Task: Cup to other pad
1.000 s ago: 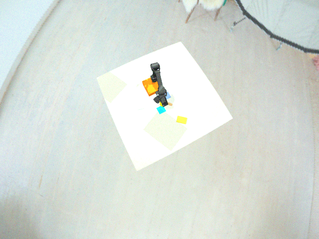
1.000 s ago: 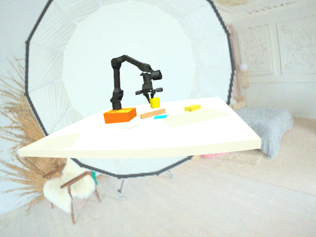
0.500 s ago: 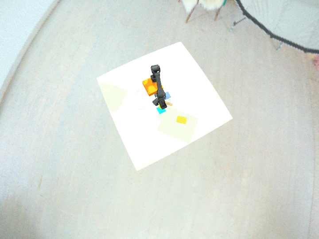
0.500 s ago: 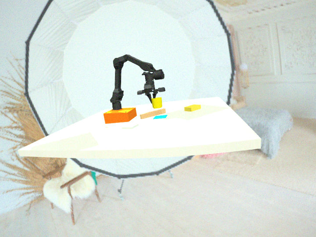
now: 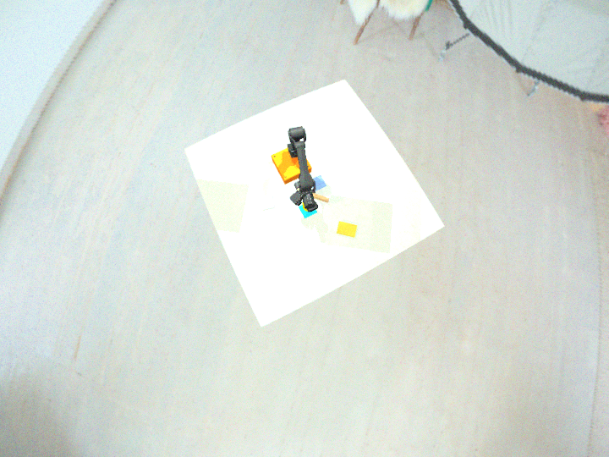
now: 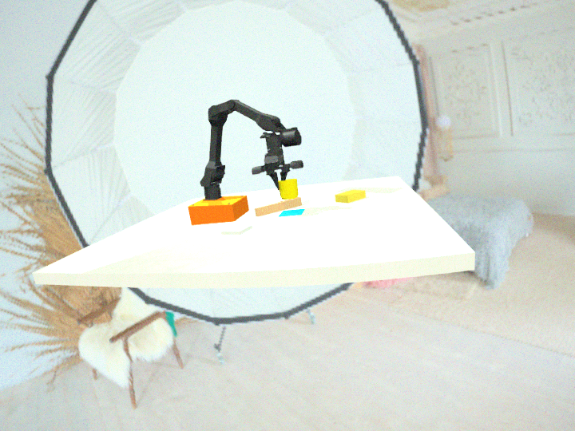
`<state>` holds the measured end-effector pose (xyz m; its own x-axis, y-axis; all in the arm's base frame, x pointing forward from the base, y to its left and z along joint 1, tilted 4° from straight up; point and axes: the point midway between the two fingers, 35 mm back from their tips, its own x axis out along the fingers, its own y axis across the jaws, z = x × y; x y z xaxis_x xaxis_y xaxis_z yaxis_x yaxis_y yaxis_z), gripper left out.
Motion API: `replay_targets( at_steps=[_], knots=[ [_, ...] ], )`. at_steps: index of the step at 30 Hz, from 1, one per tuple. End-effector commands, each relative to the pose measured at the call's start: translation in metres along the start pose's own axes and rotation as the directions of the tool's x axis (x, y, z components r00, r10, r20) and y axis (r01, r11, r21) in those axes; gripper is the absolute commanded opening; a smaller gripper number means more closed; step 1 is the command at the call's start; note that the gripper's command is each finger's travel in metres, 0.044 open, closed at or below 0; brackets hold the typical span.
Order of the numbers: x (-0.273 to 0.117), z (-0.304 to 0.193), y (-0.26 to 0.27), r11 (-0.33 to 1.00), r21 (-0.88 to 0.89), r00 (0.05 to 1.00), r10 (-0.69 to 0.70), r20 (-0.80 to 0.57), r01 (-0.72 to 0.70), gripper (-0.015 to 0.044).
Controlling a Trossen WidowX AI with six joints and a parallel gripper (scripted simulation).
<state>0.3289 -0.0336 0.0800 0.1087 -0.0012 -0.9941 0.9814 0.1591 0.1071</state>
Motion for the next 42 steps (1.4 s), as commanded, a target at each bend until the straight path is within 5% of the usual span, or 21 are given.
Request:
replay_targets(
  at_steps=[1, 37, 42],
  knots=[
    [0.009, -0.001, -0.002, 1.000, -0.005, 1.000, -0.010, -0.007, 0.010, 0.0000],
    [0.047, 0.002, 0.001, 1.000, 0.000, 1.000, -0.006, -0.002, 0.006, 0.0000],
    [0.047, 0.002, 0.001, 1.000, 0.000, 1.000, -0.006, -0.002, 0.006, 0.0131]
  ],
)
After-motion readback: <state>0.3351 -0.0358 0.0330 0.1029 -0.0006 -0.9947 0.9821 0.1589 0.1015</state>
